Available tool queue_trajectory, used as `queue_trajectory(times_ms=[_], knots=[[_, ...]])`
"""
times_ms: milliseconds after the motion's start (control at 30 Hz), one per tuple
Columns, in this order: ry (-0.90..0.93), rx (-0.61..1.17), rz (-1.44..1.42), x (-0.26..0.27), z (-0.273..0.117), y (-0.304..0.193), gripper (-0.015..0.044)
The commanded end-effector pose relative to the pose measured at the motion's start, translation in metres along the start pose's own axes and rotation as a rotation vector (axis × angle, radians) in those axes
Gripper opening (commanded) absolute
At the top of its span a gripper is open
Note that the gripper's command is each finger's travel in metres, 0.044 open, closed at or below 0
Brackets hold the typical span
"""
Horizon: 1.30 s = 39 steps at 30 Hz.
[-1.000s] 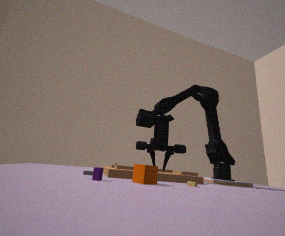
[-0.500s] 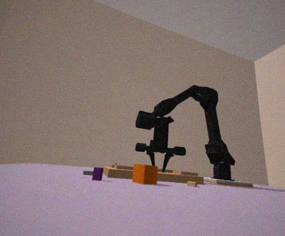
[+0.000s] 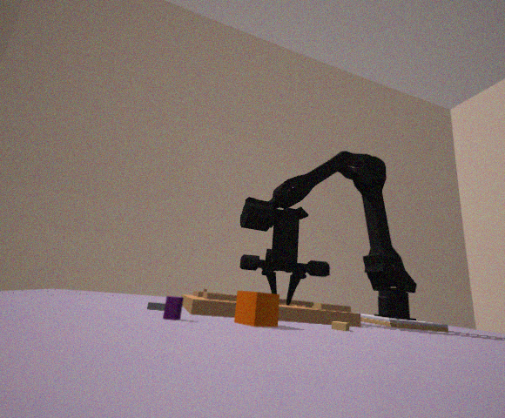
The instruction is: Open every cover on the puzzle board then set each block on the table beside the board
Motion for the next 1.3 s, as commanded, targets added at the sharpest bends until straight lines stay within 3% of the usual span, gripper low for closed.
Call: queue_trajectory(times_ms=[0,1267], knots=[[0.001,0.000,0.000,0.000,0.000,0.000,0.0080],[-0.002,0.000,0.001,0.000,-0.043,0.000,0.0080]])
Point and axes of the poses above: the point midway between the two fingers, 35 mm back from their tips, its own z axis out along the fingers, its own x axis across the jaws, y = z × x, the point moved 9 cm from there along -z, back along the fingers, and after that the axes turned 7 degrees about z, right-handed, at the moved point
